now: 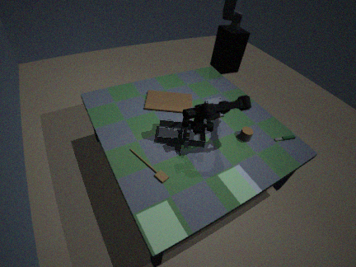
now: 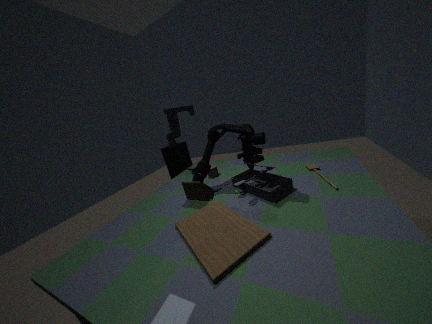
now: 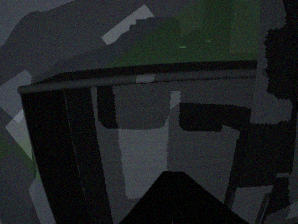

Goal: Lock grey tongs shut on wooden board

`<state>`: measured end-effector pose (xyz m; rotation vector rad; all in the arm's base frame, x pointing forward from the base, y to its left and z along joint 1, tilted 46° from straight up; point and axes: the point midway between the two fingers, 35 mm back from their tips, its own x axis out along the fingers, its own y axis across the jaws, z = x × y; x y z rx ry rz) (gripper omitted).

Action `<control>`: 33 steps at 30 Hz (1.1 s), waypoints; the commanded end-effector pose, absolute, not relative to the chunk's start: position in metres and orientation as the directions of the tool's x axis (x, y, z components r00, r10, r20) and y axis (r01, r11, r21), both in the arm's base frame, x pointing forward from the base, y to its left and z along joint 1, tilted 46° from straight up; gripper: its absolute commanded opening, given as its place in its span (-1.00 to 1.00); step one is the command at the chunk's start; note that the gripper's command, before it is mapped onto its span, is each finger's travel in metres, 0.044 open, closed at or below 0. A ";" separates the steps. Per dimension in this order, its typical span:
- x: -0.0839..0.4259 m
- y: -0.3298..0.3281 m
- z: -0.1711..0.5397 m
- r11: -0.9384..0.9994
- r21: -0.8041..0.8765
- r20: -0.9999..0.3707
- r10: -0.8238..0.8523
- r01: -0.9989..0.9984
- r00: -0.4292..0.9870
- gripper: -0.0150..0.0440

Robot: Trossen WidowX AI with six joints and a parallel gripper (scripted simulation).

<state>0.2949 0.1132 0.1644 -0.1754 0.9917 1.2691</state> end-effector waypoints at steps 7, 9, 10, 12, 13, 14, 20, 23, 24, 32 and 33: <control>0.300 0.113 0.163 0.343 0.398 -0.696 0.717 -0.851 -0.036 -1.00; 0.303 0.112 0.162 0.343 0.397 -0.697 0.717 -0.851 -0.036 -1.00; 0.304 0.111 0.161 0.343 0.397 -0.697 0.717 -0.851 -0.036 -1.00; 0.307 0.110 0.160 0.343 0.397 -0.697 0.716 -0.851 -0.036 -1.00; 0.309 0.110 0.160 0.343 0.397 -0.697 0.716 -0.851 -0.036 -1.00; 0.310 0.109 0.159 0.343 0.397 -0.697 0.716 -0.851 -0.036 -1.00; 0.319 0.106 0.156 0.344 0.396 -0.697 0.716 -0.851 -0.036 -1.00; 0.323 0.105 0.154 0.344 0.396 -0.697 0.716 -0.851 -0.035 -1.00; 0.324 0.104 0.154 0.344 0.396 -0.697 0.716 -0.851 -0.035 -1.00; 0.335 0.100 0.149 0.344 0.396 -0.697 0.716 -0.852 -0.035 -1.00; 0.337 0.099 0.148 0.344 0.396 -0.697 0.716 -0.852 -0.035 -1.00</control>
